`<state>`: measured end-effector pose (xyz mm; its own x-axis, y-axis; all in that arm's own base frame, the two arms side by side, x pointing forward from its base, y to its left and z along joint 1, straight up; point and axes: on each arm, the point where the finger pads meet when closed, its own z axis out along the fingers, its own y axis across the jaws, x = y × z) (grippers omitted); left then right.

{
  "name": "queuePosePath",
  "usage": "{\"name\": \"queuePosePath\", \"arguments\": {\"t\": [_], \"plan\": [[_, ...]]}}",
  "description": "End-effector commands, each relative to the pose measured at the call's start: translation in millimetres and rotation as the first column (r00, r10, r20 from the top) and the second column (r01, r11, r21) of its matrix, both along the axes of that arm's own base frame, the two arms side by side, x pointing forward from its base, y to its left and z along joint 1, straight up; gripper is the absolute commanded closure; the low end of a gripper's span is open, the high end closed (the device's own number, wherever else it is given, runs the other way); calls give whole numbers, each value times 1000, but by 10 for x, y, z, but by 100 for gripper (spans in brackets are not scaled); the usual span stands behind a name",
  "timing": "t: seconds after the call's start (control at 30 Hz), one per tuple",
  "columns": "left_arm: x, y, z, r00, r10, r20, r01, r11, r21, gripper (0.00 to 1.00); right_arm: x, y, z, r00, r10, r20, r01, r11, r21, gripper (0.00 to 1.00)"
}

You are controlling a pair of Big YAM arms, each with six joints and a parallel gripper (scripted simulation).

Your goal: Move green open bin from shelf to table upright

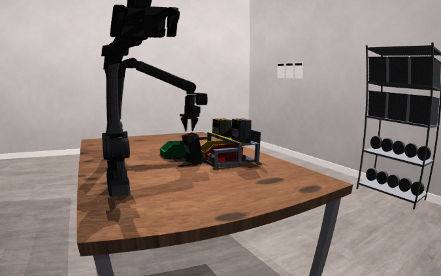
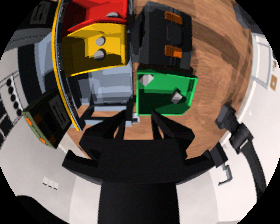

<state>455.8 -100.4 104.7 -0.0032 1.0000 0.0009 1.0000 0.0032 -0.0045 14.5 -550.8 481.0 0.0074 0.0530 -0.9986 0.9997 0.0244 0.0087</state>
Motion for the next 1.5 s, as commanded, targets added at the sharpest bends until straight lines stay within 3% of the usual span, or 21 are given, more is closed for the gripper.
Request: {"name": "queuePosePath", "arguments": {"t": [0.0, 0.5, 0.53, 1.47], "plan": [[198, -82, 221, 999, -13, 49, 14, 1000, -10, 57, -55, 60, 195, 1000, -7, -7, 7, 999, -53, 0], [209, -82, 277, 998, -13, 57, 14, 1000, -12, 57, -55, 60, 195, 1000, -7, -7, 7, 999, -53, 0], [209, -82, 280, 998, -13, 58, 14, 1000, -12, 100, -55, 60, 195, 1000, -7, -7, 7, 999, -53, 0], [221, -81, 312, 998, -13, 67, 14, 1000, -13, 100, -55, 60, 195, 1000, -7, -7, 7, 999, -53, 0]]}}
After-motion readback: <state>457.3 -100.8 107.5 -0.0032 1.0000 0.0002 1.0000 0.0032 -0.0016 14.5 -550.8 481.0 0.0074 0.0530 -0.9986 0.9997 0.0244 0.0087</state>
